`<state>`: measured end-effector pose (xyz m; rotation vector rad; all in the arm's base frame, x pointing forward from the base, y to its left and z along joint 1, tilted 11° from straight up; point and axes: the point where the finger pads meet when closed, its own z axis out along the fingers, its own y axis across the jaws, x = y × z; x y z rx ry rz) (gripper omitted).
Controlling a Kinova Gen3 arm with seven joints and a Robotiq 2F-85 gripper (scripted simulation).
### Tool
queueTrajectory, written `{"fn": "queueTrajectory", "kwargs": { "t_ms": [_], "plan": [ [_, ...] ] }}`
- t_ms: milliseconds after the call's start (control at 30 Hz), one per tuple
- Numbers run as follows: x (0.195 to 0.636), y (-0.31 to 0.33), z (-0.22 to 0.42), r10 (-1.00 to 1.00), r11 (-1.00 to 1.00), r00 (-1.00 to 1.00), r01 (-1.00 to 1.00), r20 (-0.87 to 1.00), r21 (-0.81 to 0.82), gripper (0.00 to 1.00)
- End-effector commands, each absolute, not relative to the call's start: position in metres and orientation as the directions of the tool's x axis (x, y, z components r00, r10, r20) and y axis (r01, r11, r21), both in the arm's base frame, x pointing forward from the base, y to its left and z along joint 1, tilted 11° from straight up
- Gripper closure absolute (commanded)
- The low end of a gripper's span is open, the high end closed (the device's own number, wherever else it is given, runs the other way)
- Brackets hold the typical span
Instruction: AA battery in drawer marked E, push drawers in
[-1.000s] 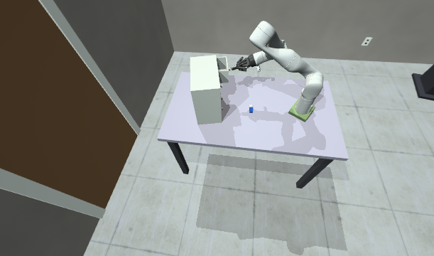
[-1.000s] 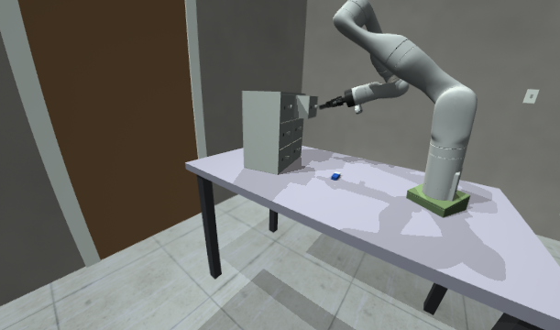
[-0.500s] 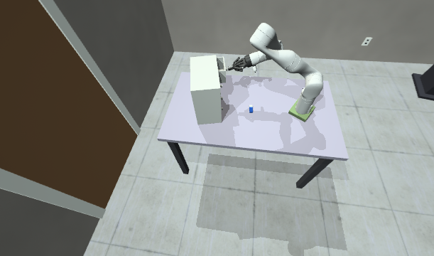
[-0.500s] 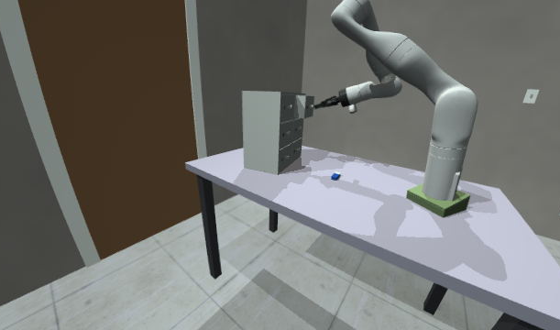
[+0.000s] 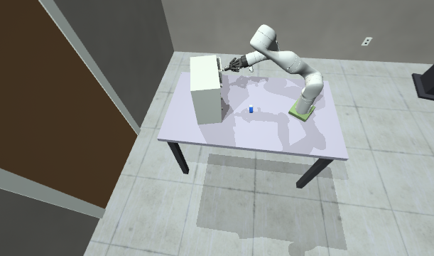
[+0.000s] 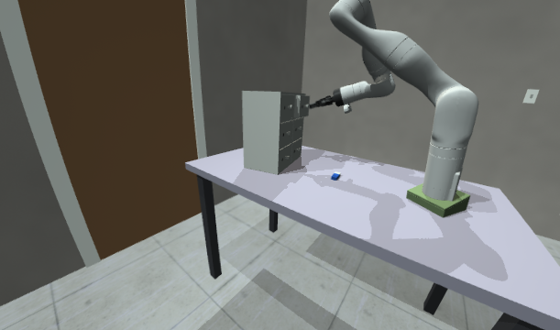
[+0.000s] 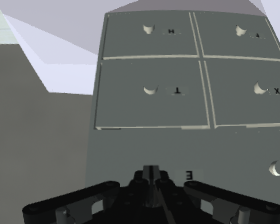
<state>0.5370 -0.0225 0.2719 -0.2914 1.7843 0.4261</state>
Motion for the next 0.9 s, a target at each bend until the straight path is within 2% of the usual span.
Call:
{"fn": "queueTrajectory", "kwargs": {
  "t_ms": [0,867],
  "plan": [
    [0.541,-0.017,0.274,0.023,0.897,-0.247,-0.423,-0.969,0.129,1.00],
    [0.556,-0.010,0.277,0.023,0.897,-0.247,-0.423,-0.969,0.129,1.00]
  ]
}}
